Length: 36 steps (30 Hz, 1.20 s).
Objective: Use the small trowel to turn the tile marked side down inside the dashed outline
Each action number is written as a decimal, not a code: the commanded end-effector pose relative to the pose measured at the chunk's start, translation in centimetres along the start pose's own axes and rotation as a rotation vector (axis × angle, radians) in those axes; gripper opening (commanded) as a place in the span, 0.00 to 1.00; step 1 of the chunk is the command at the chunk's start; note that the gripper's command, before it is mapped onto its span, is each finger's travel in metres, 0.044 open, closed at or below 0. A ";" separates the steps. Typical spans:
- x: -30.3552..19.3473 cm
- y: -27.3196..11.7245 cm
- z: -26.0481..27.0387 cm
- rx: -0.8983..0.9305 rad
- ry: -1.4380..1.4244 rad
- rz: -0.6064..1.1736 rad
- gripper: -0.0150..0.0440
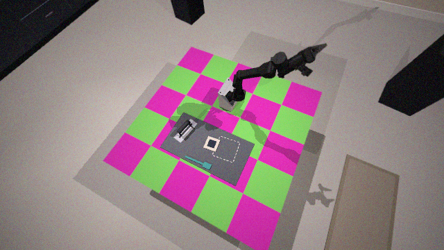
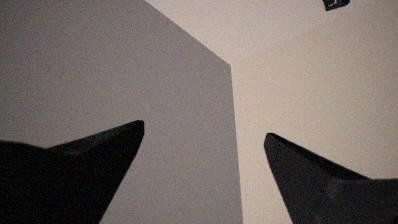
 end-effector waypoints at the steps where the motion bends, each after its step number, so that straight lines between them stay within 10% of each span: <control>1: 0.0 0.0 0.0 0.000 0.000 0.000 0.89; 12: 0.0 0.0 0.0 0.000 0.000 0.000 0.42; 36: 0.0 0.0 0.0 0.000 0.000 0.000 0.25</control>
Point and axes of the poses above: the point midway between the two fingers, 35 mm back from their tips, its own y axis out along the fingers, its own z axis across the jaws, x = y × z, the point moved 5 cm from there along -y, back along the fingers, and after that the axes turned 9 degrees about y, right-handed, at the moved point
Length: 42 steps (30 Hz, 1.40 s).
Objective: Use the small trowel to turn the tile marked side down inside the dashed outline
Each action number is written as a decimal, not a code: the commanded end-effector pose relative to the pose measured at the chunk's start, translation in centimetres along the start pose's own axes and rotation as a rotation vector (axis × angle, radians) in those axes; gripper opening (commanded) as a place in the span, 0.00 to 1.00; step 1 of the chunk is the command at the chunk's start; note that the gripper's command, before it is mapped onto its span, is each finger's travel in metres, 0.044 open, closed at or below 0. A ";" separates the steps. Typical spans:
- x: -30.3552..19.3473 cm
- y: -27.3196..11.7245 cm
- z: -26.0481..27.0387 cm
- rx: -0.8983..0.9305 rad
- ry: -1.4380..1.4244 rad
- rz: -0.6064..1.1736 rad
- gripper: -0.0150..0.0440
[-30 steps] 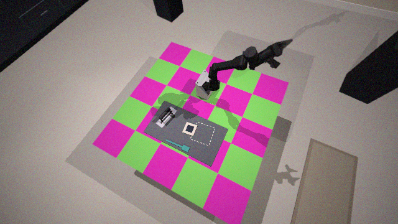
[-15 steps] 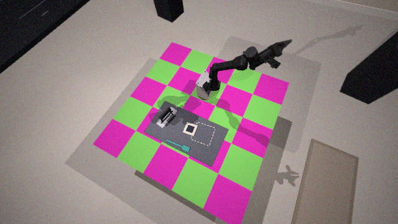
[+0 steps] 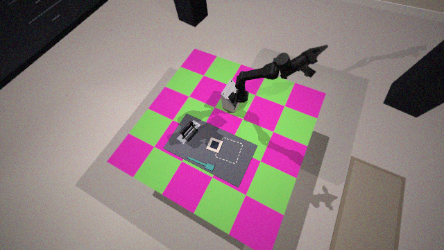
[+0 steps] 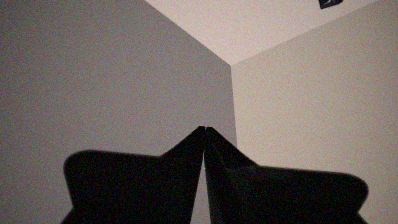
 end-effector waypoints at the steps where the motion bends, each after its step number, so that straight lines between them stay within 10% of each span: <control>1: 0.0 0.0 0.0 0.000 0.000 0.000 0.25; 8: 0.0 0.0 0.0 0.000 0.000 0.000 0.42; 29: 0.0 0.0 0.0 0.000 0.000 0.000 0.42; 33: 0.0 0.0 0.0 0.000 0.000 0.000 0.25; 42: 0.0 0.0 0.0 0.000 0.000 0.000 0.25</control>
Point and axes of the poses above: the point midway between the two fingers, 35 mm back from their tips, its own y axis out along the fingers, its own z axis across the jaws, x = y × z, the point moved 5 cm from there along -y, back along the fingers, and after that the axes turned 9 degrees about y, right-handed, at the moved point
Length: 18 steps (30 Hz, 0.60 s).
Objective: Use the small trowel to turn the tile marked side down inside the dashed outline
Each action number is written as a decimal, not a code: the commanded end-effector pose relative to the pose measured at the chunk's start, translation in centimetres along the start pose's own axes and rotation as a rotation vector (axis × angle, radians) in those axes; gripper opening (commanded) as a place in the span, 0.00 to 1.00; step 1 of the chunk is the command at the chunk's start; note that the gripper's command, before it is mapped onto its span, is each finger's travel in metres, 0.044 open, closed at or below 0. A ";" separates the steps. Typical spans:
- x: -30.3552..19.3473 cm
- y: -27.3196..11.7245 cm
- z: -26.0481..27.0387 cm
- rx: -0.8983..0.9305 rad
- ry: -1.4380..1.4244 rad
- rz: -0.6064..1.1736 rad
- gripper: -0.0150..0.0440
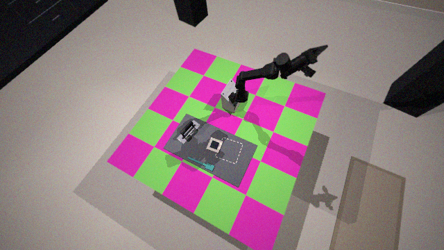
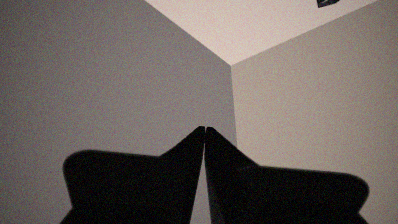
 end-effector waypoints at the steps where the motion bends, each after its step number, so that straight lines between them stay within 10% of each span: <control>1: 0.0 0.0 0.0 0.000 0.000 0.000 0.25; 6: 0.0 0.0 0.0 0.000 0.000 0.000 0.25; 18: 2.4 1.7 -1.9 -0.015 -0.130 -0.112 0.71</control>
Point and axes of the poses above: the point midway between the two fingers, 35 mm back from their tips, its own y axis out along the fingers, its own z axis across the jaws, x = y × z, the point moved 5 cm from there along -y, back along the fingers, and after that the axes turned 9 degrees about y, right-handed, at the moved point
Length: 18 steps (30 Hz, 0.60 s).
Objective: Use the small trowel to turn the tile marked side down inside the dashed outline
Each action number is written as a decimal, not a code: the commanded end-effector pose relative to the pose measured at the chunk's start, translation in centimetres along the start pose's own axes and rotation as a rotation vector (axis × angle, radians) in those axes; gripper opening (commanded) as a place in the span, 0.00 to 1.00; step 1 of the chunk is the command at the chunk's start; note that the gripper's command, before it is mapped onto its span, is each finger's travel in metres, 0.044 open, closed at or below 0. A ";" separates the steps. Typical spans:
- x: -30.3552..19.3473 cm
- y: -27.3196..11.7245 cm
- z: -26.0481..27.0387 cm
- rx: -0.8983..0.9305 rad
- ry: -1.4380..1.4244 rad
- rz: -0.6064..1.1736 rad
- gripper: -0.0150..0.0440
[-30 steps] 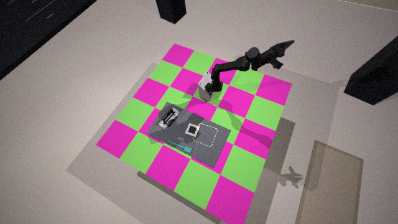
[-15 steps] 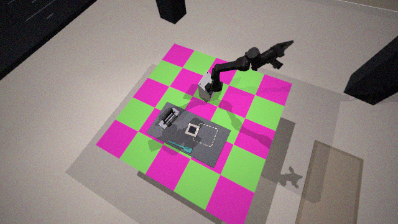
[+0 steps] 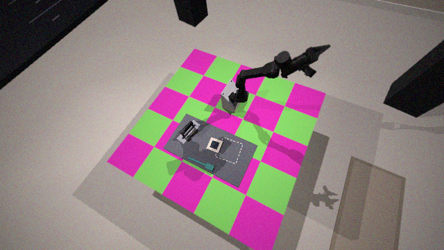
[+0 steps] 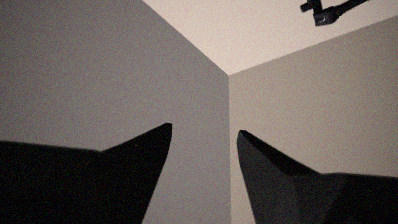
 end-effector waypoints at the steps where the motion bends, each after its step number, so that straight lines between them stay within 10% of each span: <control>1: 2.5 1.7 -2.1 -0.041 -0.077 -0.087 0.71; 18: 14.0 4.0 -9.8 -0.316 -0.375 -0.447 0.71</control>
Point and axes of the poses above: the point midway between the two fingers, 35 mm back from their tips, its own y axis out along the fingers, its own z axis across the jaws, x = y × z, the point moved 5 cm from there along -y, back along the fingers, and after that the axes turned 9 degrees about y, right-handed, at the moved point
